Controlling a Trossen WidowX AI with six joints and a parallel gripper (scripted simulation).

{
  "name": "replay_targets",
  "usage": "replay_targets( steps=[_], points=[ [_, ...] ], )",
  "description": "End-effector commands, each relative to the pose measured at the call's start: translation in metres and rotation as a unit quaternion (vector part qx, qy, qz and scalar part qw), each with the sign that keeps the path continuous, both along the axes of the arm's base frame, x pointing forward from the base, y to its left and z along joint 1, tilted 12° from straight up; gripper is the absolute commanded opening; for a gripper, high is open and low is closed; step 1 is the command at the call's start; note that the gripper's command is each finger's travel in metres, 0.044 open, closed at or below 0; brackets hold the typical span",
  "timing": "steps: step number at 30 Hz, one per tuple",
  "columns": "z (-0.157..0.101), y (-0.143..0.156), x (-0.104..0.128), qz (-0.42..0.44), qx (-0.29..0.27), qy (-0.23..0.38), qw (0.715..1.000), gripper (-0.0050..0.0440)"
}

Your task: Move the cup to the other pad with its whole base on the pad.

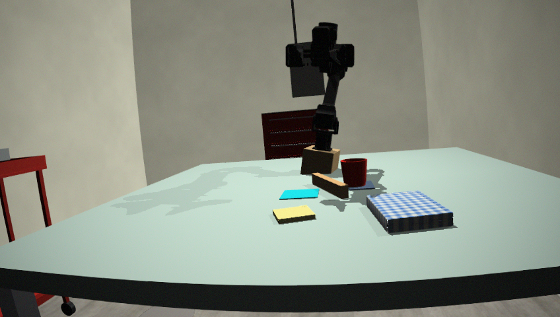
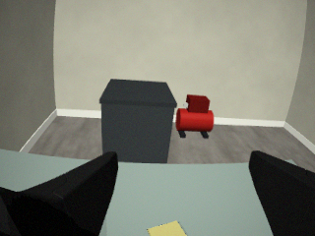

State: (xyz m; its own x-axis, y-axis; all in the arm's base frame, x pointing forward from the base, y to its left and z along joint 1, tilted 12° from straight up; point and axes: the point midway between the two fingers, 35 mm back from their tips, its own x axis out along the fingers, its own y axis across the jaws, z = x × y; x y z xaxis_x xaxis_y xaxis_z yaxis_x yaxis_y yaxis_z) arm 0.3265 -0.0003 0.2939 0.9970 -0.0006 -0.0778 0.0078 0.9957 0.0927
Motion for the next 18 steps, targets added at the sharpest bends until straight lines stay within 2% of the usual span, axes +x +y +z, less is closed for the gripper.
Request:
replay_targets(
  steps=[1,7,11,13,14,18],
  points=[
    [-0.019,0.014,0.007,0.021,0.049,0.057,0.997,0.0280],
    [-0.060,0.031,0.010,0.026,0.131,0.167,0.977,0.0148],
    [-0.087,0.042,0.008,0.018,0.181,0.241,0.953,0.0148],
    [-0.087,0.042,0.008,0.018,0.181,0.241,0.953,0.0148],
    [-0.101,0.044,0.008,0.012,0.192,0.270,0.944,0.0148],
    [-0.122,0.057,-0.002,-0.006,0.241,0.341,0.908,0.0148]
  ],
)
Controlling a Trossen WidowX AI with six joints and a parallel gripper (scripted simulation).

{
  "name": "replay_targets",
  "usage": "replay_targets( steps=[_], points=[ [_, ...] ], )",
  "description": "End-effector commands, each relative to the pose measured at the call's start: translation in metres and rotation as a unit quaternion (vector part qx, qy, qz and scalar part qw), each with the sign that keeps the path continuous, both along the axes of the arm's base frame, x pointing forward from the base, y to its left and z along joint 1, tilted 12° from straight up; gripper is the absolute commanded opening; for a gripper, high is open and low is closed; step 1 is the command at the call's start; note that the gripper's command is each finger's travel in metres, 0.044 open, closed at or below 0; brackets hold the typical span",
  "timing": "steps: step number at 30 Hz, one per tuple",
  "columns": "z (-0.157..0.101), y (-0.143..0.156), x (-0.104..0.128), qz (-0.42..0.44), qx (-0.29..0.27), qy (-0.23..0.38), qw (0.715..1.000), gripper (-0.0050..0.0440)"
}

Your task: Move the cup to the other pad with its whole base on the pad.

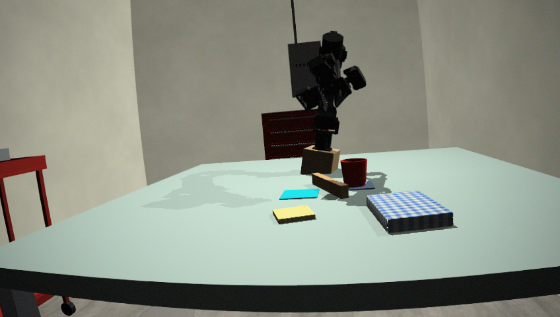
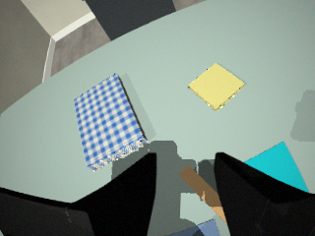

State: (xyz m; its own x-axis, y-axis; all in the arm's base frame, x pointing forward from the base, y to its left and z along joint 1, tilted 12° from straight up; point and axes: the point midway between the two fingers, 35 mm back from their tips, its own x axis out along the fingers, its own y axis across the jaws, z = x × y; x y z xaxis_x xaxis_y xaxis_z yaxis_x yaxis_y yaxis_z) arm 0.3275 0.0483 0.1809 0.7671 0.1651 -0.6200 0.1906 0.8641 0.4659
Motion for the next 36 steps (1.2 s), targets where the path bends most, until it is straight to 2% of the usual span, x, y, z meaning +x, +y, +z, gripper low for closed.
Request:
replay_targets(
  steps=[1,10,12,14,26,36],
  points=[
    [-0.014,0.010,-0.005,-0.009,0.031,0.058,0.998,0.0148],
    [-0.053,0.028,-0.028,-0.058,0.086,0.211,0.972,0.0148],
    [-0.053,0.028,-0.028,-0.058,0.086,0.211,0.972,0.0148],
    [-0.064,0.034,-0.039,-0.082,0.100,0.266,0.955,0.0148],
    [-0.095,0.047,-0.077,-0.172,0.112,0.429,0.880,0.0148],
    [-0.105,0.048,-0.079,-0.182,0.108,0.446,0.870,0.0148]
  ],
)
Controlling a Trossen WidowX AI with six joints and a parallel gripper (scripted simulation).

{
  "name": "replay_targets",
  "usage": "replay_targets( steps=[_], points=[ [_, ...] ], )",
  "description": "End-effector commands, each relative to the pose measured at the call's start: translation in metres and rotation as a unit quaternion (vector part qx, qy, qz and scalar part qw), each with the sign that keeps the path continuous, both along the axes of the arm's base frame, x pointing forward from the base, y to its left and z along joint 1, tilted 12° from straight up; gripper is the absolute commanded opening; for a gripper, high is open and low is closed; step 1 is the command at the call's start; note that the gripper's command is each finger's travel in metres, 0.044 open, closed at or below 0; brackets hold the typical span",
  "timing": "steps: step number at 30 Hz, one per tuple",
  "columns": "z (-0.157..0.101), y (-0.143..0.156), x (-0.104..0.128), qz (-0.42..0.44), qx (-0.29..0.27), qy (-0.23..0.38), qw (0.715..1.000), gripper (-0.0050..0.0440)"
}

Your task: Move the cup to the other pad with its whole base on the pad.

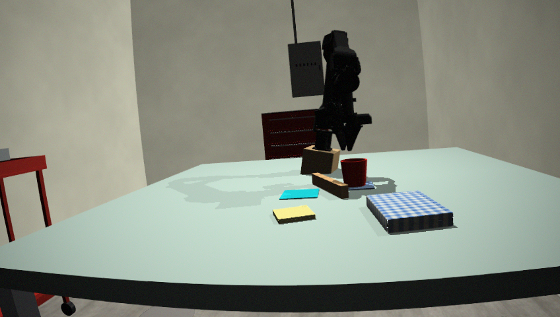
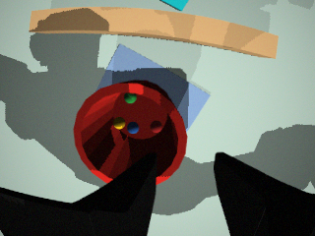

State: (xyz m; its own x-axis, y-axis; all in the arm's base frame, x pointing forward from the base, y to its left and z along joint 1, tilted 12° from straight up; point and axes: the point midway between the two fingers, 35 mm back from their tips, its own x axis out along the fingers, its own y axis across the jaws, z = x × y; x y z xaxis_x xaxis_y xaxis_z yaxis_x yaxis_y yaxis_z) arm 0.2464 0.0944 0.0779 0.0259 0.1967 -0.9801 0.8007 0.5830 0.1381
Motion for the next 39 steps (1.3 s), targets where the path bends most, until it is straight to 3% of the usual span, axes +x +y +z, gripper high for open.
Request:
replay_targets(
  steps=[1,39],
  points=[
    [-0.003,0.003,0.002,0.000,0.001,0.002,1.000,0.0148],
    [-0.058,0.014,0.003,0.000,0.001,0.002,1.000,0.0148]
  ],
)
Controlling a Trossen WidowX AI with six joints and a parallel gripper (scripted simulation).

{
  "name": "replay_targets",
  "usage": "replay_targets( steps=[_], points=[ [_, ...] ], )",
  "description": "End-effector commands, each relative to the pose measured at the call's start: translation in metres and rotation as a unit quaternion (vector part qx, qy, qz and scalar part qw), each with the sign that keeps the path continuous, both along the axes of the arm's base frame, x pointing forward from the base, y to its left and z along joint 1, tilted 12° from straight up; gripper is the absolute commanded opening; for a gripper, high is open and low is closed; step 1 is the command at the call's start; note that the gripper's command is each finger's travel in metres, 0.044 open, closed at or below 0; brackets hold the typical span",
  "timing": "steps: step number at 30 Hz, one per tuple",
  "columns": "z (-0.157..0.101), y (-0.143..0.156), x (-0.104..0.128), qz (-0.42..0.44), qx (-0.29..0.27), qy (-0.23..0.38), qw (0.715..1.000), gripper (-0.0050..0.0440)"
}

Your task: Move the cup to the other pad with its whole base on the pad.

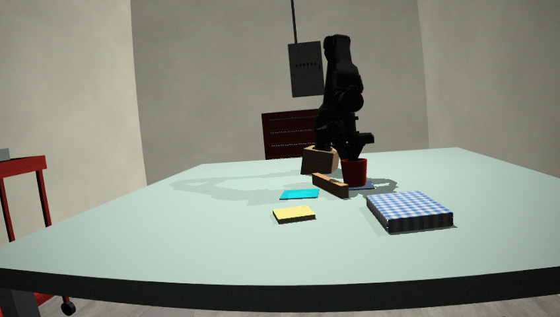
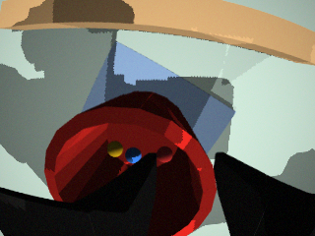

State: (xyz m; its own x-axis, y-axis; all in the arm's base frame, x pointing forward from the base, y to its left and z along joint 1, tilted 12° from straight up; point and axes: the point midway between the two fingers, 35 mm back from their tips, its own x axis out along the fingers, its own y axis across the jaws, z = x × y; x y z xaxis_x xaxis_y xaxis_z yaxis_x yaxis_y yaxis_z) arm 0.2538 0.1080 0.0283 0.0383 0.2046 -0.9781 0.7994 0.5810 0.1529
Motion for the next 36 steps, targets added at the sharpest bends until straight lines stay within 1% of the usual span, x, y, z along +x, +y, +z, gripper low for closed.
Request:
replay_targets(
  steps=[1,12,14,20,22,31,36],
  points=[
    [-0.0100,0.0002,-0.0047,0.000,-0.003,0.008,1.000,0.0148],
    [-0.0111,0.0004,-0.0049,0.000,-0.003,0.008,1.000,0.0148],
    [-0.0089,0.0011,-0.0029,0.001,-0.002,0.005,1.000,0.0100],
    [-0.0089,0.0011,-0.0029,0.001,-0.002,0.005,1.000,0.0060],
    [-0.0089,0.0011,-0.0029,0.001,-0.002,0.005,1.000,0.0060],
    [-0.0089,0.0011,-0.0029,0.001,-0.002,0.005,1.000,0.0000],
    [-0.0052,0.0004,-0.0026,0.001,-0.002,0.005,1.000,0.0000]
  ],
)
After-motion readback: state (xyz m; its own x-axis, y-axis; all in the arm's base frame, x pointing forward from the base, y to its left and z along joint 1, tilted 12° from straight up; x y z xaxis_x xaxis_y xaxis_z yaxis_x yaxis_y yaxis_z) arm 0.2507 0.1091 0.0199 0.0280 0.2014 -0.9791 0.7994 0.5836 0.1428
